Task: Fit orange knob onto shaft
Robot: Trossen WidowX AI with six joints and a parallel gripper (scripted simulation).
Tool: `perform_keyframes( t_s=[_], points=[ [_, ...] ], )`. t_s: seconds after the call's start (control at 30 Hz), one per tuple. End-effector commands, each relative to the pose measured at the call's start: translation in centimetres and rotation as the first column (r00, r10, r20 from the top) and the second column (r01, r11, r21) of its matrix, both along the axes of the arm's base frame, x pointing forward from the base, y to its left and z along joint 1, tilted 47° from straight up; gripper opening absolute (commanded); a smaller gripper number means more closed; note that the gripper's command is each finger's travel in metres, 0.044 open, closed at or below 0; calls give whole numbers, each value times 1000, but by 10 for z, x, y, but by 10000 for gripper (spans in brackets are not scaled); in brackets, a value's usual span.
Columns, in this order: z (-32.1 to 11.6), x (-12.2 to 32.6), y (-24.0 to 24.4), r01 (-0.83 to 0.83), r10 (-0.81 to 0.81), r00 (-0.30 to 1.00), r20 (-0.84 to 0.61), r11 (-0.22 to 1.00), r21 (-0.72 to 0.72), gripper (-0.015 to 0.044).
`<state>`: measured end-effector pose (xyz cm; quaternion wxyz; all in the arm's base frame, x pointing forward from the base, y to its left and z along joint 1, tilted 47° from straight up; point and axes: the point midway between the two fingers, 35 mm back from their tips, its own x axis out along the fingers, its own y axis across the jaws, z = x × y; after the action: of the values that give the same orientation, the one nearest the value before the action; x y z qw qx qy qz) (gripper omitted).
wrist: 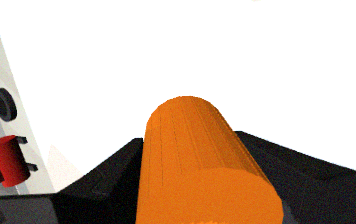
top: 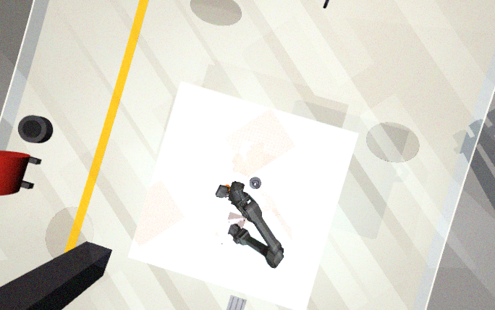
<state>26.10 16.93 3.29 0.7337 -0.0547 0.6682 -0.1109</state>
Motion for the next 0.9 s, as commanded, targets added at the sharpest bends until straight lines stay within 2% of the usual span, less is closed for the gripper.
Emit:
perform_keyframes(
  t_s=[0.0, 0.73, 0.87],
  points=[
    [-5, 3, -1, 9, -9, 1000, 7, 997, -80, 0],
    [-45, 5, -23, 50, -61, 998, -7, 868, -494, 0],
    [-52, 7, -29, 50, -62, 998, -6, 867, -495, 0]
  ],
)
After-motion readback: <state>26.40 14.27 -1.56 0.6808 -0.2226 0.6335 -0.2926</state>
